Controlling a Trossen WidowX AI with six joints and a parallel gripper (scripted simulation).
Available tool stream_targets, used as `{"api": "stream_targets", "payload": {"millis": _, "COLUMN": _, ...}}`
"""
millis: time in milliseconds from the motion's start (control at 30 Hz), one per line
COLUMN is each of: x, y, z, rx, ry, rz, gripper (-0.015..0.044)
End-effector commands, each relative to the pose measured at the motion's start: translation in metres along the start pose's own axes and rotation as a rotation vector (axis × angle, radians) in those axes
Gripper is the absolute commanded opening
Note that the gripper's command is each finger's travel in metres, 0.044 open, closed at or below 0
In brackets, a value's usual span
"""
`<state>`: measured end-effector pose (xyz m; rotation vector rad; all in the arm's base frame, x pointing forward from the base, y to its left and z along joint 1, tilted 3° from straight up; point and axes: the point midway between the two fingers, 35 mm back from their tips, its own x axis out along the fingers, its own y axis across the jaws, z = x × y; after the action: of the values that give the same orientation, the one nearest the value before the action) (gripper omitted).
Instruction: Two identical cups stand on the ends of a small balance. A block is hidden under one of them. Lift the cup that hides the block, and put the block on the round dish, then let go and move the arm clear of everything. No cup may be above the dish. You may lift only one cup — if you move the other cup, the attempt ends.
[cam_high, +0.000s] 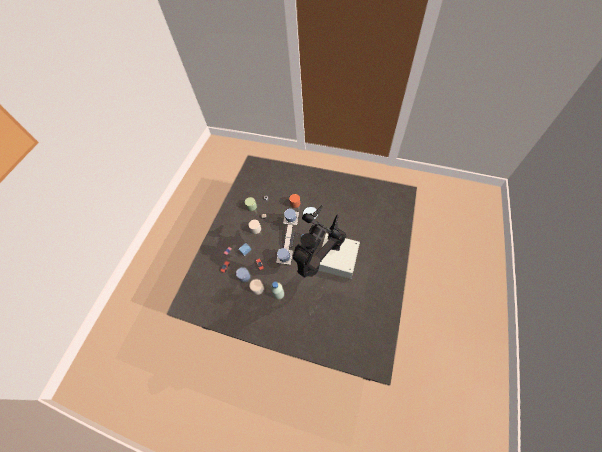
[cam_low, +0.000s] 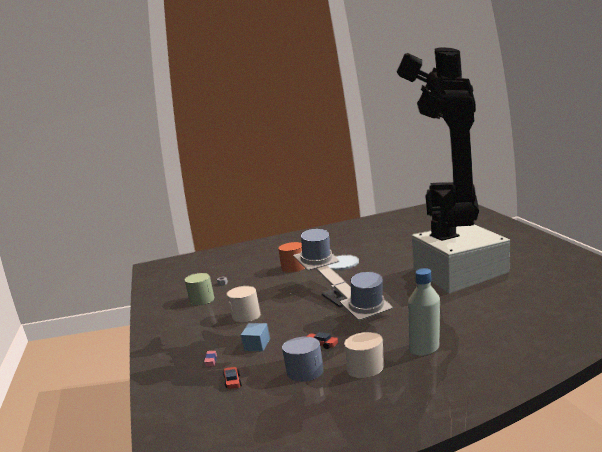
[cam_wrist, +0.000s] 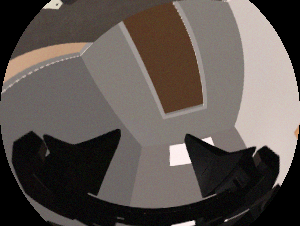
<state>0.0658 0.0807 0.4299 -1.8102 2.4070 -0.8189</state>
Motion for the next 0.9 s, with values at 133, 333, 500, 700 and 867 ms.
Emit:
{"api": "stream_targets", "payload": {"millis": 133, "x": 0.013, "y": 0.007, "z": 0.001, "rx": 0.098, "ry": -0.062, "rz": -0.033, "gripper": 0.044}}
{"api": "stream_targets", "payload": {"millis": 333, "x": 0.036, "y": 0.016, "z": 0.007, "rx": 0.262, "ry": -0.175, "rz": -0.078, "gripper": 0.044}}
{"api": "stream_targets", "payload": {"millis": 500, "x": 0.055, "y": 0.022, "z": 0.014, "rx": 0.395, "ry": -0.278, "rz": -0.105, "gripper": 0.044}}
{"api": "stream_targets", "payload": {"millis": 700, "x": 0.077, "y": 0.025, "z": 0.028, "rx": 0.548, "ry": -0.41, "rz": -0.122, "gripper": 0.044}}
{"api": "stream_targets", "payload": {"millis": 867, "x": 0.093, "y": 0.025, "z": 0.042, "rx": 0.672, "ry": -0.528, "rz": -0.125, "gripper": 0.044}}
